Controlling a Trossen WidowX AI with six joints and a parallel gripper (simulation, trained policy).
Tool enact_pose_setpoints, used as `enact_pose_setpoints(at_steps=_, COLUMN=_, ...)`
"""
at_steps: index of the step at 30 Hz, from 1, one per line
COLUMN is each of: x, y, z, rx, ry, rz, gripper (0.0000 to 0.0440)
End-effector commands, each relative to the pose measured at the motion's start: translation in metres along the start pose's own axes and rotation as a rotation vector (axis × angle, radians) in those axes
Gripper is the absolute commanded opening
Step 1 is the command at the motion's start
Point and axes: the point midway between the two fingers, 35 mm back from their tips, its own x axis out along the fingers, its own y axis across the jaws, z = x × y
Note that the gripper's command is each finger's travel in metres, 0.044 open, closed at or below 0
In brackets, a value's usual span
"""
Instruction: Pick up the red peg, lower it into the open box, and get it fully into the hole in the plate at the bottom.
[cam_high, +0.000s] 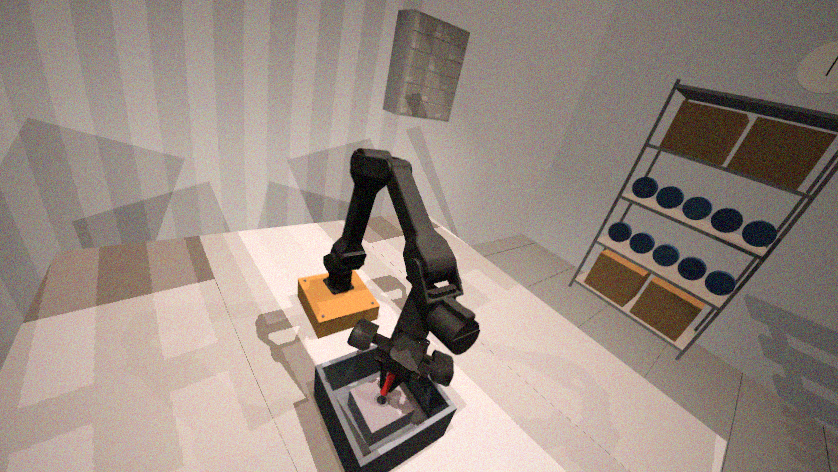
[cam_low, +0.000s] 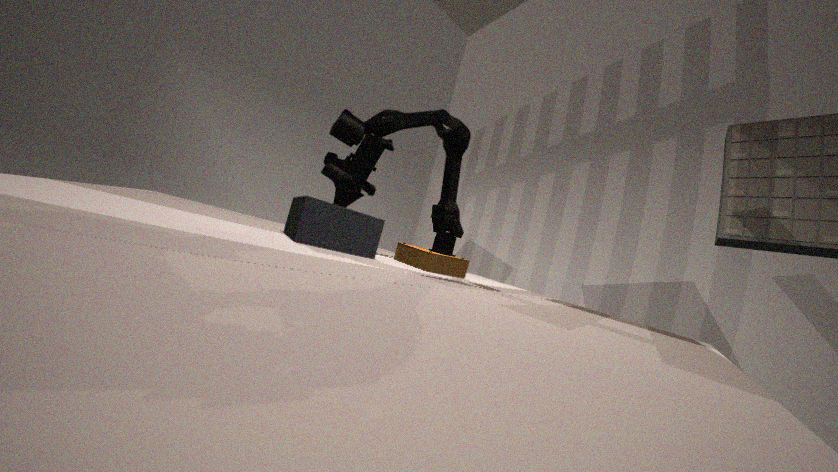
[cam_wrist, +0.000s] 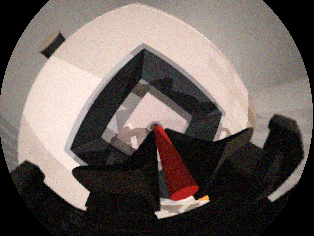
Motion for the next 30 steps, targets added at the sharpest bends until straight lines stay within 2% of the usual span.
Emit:
enact_pose_setpoints(at_steps=1, x=0.013, y=0.001, z=-0.001, rx=-0.044, ry=0.031, rz=0.013, gripper=0.0002)
enact_pose_setpoints(at_steps=4, x=0.021, y=0.001, z=-0.004, rx=-0.075, ry=0.06, rz=0.016, gripper=0.004)
enact_pose_setpoints(at_steps=9, x=0.034, y=0.002, z=-0.006, rx=-0.098, ry=0.1, rz=0.021, gripper=0.0154)
enact_pose_setpoints(at_steps=12, x=0.034, y=0.003, z=0.001, rx=-0.114, ry=0.102, rz=0.03, gripper=0.0168)
enact_pose_setpoints(at_steps=22, x=0.026, y=0.023, z=0.032, rx=-0.123, ry=0.115, rz=0.091, gripper=0.043)
enact_pose_setpoints(at_steps=30, x=0.011, y=0.046, z=0.052, rx=-0.147, ry=0.136, rz=0.163, gripper=0.044)
